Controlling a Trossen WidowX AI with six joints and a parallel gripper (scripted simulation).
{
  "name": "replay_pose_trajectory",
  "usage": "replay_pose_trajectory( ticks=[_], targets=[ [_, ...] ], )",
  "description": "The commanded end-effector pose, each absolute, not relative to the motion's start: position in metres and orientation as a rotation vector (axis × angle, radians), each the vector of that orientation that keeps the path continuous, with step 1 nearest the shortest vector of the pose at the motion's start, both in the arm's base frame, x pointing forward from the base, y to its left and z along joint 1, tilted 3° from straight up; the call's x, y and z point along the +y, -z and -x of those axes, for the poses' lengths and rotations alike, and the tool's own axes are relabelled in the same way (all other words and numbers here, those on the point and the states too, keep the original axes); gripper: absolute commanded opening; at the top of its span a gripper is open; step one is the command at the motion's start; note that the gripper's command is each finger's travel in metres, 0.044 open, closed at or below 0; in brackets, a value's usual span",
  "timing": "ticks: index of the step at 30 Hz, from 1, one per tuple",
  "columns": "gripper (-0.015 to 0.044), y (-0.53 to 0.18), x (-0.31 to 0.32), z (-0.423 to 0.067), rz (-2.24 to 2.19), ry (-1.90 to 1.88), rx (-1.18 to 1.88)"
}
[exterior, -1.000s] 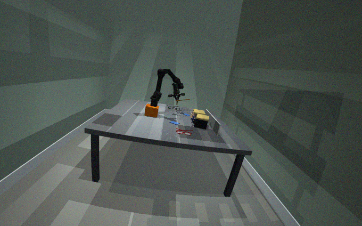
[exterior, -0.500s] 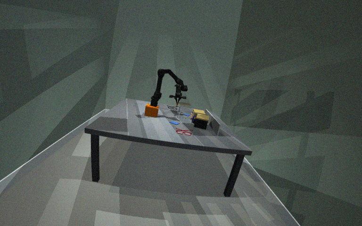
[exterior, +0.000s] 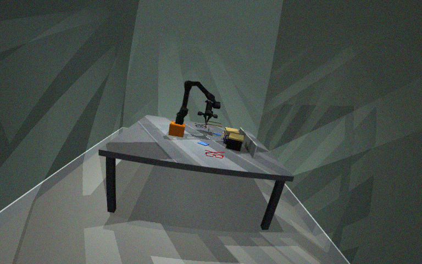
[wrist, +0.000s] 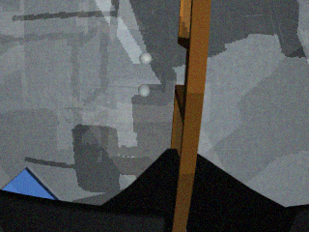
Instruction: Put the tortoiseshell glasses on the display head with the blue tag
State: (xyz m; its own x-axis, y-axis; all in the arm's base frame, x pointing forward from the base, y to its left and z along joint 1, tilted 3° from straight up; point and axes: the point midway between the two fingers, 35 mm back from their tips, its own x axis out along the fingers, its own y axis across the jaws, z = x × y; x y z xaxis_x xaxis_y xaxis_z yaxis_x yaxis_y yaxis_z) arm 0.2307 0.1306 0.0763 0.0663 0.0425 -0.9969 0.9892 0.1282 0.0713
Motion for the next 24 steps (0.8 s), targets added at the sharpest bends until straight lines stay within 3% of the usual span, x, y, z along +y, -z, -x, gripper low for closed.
replay_pose_trajectory(
  ticks=[1,24],
  targets=[
    [0.0000,-0.071,0.130,-0.231,-1.168,1.046,1.254],
    [0.0000,-0.048,0.132,-0.232,-1.159,1.045,1.218]
  ],
)
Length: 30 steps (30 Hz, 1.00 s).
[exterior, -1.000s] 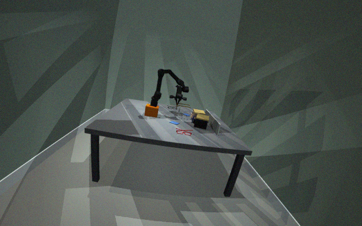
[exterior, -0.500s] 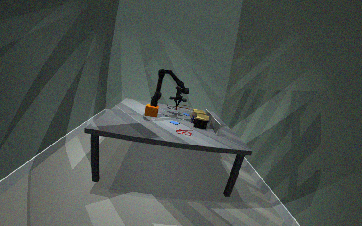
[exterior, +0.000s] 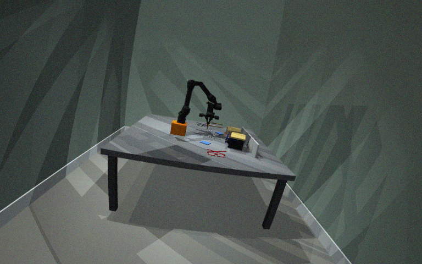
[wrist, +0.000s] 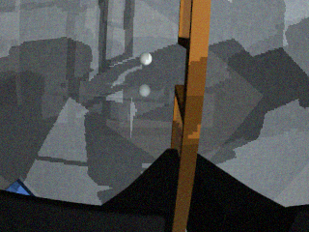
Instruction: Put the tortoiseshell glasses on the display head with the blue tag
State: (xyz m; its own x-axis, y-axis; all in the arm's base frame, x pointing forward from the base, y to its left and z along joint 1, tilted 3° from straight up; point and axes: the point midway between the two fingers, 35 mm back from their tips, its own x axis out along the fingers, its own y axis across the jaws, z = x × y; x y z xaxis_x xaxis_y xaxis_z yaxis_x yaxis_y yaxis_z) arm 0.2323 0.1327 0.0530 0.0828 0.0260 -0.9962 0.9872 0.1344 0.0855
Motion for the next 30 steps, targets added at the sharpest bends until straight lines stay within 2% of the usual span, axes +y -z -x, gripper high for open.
replay_pose_trajectory(
  ticks=[1,30],
  targets=[
    [0.0000,-0.047,0.132,-0.232,-1.159,1.045,1.218],
    [0.0000,-0.025,0.130,-0.235,-1.159,1.045,1.218]
  ],
)
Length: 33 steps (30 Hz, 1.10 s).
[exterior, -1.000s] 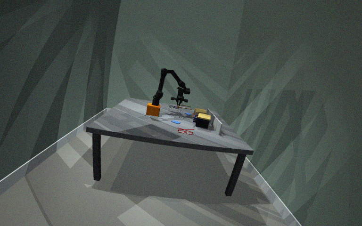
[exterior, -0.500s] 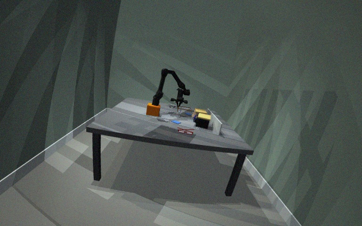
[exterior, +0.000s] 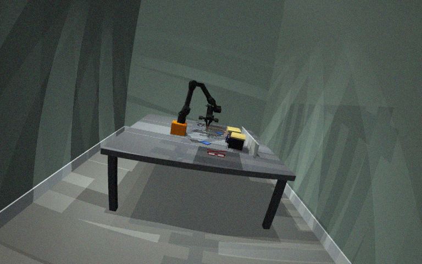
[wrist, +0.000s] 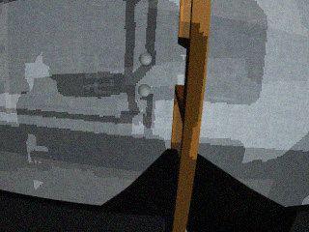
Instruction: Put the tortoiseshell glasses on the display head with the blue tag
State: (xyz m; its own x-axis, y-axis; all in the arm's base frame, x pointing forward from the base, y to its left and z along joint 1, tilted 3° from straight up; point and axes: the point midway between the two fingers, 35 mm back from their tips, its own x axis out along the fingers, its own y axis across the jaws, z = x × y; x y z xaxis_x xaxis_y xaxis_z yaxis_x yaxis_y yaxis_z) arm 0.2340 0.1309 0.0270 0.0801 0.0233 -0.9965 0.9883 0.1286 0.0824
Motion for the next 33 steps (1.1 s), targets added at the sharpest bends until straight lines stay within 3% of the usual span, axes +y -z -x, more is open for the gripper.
replay_pose_trajectory(
  ticks=[1,33],
  targets=[
    [0.0000,-0.025,0.130,-0.236,-1.159,1.045,1.218],
    [0.0000,-0.029,0.135,-0.276,-1.169,1.036,1.225]
  ],
)
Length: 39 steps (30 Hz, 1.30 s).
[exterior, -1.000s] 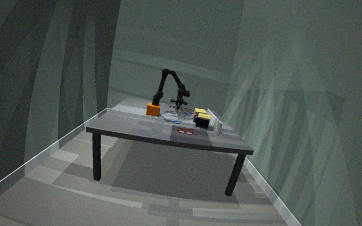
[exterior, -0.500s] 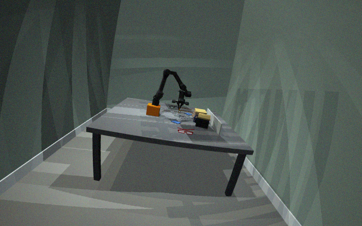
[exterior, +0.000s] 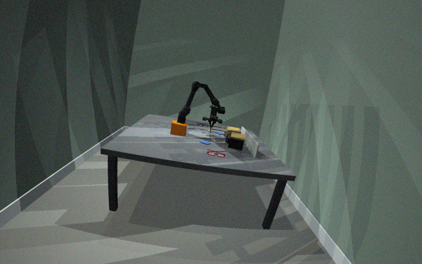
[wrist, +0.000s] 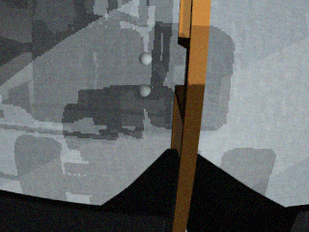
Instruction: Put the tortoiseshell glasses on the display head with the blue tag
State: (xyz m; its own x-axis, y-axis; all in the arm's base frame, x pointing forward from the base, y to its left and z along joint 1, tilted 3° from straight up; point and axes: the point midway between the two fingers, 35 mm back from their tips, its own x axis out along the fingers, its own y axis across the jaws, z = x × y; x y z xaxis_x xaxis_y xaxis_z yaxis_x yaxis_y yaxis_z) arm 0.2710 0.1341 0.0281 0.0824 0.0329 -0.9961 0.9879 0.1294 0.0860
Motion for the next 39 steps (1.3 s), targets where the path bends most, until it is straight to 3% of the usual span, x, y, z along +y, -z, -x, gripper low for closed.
replay_pose_trajectory(
  ticks=[1,39],
  targets=[
    [0.0000,-0.029,0.135,-0.278,-1.169,1.036,1.225],
    [0.0000,-0.035,0.141,-0.327,-1.171,1.033,1.221]
  ],
)
